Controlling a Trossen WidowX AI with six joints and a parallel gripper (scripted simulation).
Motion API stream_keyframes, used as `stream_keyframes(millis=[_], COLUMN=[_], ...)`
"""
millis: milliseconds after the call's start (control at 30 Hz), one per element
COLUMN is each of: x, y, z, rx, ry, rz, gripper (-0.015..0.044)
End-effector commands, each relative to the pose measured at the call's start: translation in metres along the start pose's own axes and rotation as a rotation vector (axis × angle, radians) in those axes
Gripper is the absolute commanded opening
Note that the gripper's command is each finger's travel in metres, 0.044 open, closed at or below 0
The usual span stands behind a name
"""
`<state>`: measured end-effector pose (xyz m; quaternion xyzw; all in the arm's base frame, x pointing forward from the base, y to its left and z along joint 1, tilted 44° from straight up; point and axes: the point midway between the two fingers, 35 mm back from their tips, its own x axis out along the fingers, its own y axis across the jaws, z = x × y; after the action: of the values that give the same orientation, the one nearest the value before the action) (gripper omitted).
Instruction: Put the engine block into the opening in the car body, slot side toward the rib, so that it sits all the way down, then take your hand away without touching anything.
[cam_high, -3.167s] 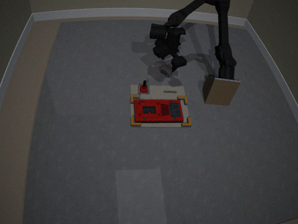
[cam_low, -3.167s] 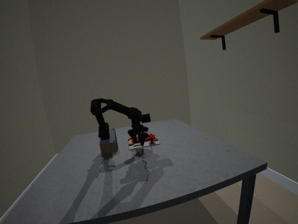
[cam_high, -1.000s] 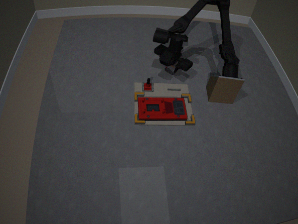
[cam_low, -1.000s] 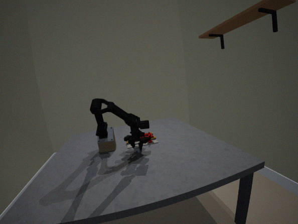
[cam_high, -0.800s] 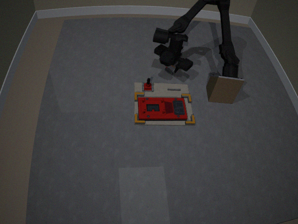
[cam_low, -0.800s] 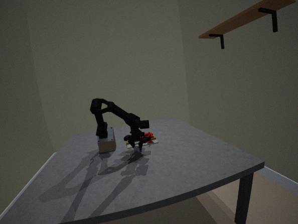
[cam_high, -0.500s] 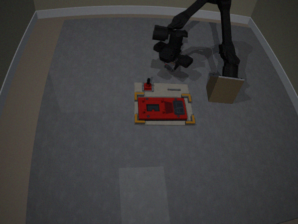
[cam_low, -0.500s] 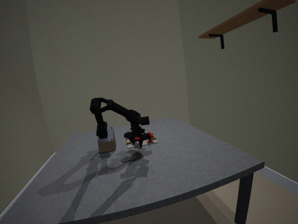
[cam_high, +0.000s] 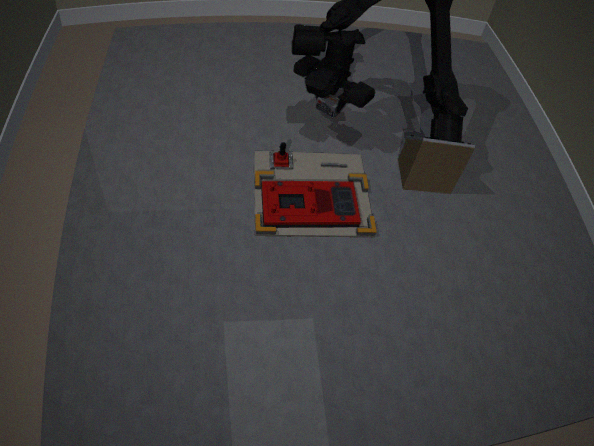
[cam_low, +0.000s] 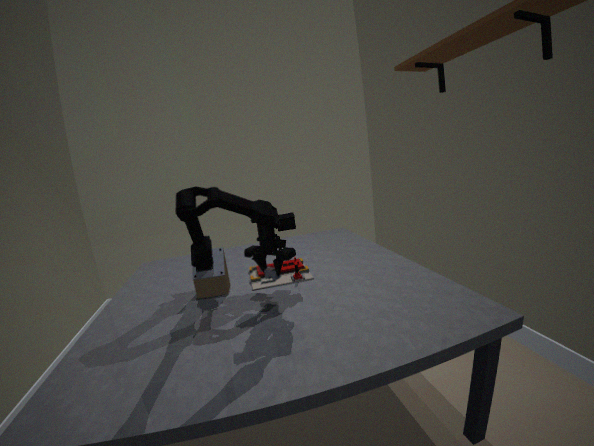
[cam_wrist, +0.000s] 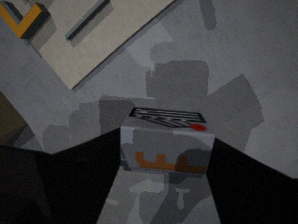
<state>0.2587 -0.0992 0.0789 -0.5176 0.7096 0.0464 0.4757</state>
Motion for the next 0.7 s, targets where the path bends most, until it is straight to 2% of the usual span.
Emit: stream_keyframes(millis=[0,500,667], x=[-0.012,-0.057,-0.040], y=[0.000,0.004,0.003], z=[0.000,-0.008,-0.007], rx=[0.008,0.007,0.008], ry=[-0.008,0.001,0.002], rz=[-0.001,-0.006,-0.007], gripper=[0.0000,0.0000,0.0000])
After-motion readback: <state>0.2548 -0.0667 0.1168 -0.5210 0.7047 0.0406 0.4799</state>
